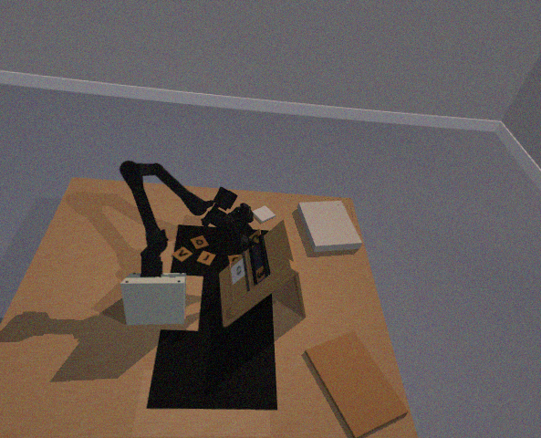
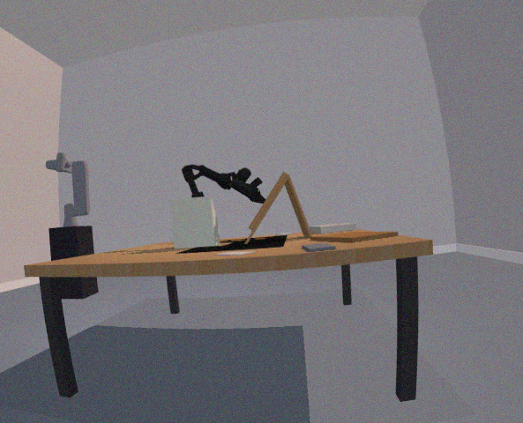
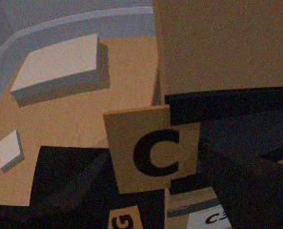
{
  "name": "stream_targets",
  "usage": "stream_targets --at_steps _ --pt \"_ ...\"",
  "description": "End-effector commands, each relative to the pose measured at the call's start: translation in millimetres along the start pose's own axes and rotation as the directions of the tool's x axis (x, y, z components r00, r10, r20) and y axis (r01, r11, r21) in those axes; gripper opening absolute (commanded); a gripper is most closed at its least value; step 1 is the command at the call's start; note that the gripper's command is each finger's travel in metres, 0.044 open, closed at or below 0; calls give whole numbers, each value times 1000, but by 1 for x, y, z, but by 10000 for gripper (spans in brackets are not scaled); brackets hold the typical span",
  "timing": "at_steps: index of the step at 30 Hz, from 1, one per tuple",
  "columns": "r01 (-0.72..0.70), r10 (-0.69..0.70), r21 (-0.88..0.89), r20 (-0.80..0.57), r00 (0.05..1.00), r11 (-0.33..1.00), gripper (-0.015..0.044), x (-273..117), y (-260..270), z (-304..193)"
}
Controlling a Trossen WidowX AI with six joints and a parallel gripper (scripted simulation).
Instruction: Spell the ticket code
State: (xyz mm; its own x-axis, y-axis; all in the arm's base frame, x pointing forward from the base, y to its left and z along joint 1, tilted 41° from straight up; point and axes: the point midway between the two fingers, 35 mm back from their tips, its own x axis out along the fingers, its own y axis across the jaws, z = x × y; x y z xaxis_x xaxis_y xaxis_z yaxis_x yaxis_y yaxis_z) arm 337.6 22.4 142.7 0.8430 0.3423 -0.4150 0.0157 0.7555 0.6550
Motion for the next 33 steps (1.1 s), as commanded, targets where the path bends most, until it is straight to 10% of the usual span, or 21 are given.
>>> stream_targets --at_steps 1,33 --pt "-2 2 -4 -6 1000 1000 0 0 -3 -2" --pt "-1 1 -5 -6 1000 1000 0 1 -19 -2"
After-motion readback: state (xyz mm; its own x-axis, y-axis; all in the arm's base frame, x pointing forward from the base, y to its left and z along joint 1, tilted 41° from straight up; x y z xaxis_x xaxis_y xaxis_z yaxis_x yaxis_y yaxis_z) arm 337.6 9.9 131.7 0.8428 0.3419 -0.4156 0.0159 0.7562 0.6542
